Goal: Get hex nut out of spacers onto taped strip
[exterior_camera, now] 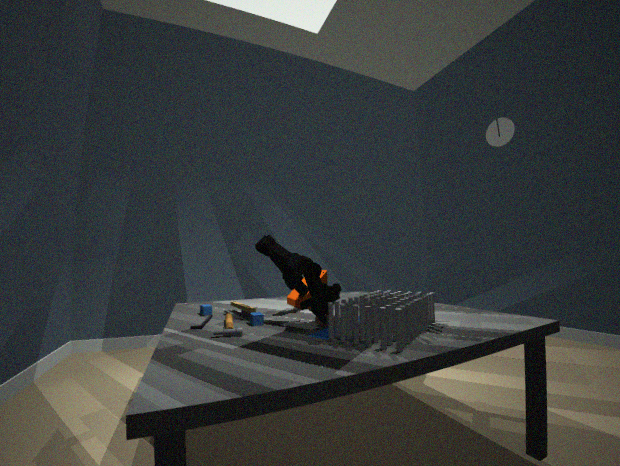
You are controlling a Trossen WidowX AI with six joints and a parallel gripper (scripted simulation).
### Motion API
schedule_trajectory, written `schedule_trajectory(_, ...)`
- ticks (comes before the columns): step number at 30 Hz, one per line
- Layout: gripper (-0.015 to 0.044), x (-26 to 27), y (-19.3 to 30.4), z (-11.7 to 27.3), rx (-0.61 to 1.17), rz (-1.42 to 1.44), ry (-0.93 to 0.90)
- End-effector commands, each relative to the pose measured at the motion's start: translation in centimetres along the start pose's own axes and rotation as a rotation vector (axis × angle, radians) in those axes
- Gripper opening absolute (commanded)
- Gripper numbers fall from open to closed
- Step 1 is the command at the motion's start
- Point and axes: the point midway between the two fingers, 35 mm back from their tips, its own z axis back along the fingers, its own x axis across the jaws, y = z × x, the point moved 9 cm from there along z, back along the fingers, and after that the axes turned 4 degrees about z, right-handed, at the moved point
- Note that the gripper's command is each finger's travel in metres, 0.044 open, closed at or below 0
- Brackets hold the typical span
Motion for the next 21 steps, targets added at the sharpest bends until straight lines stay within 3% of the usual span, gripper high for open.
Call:
schedule_trajectory(1, 0.0000, 0.15, 0.17, 0.08, -0.007, 0.003, -0.004)
schedule_trajectory(21, 0.0000, 0.58, 1.06, 0.49, -0.006, 0.003, -0.004)
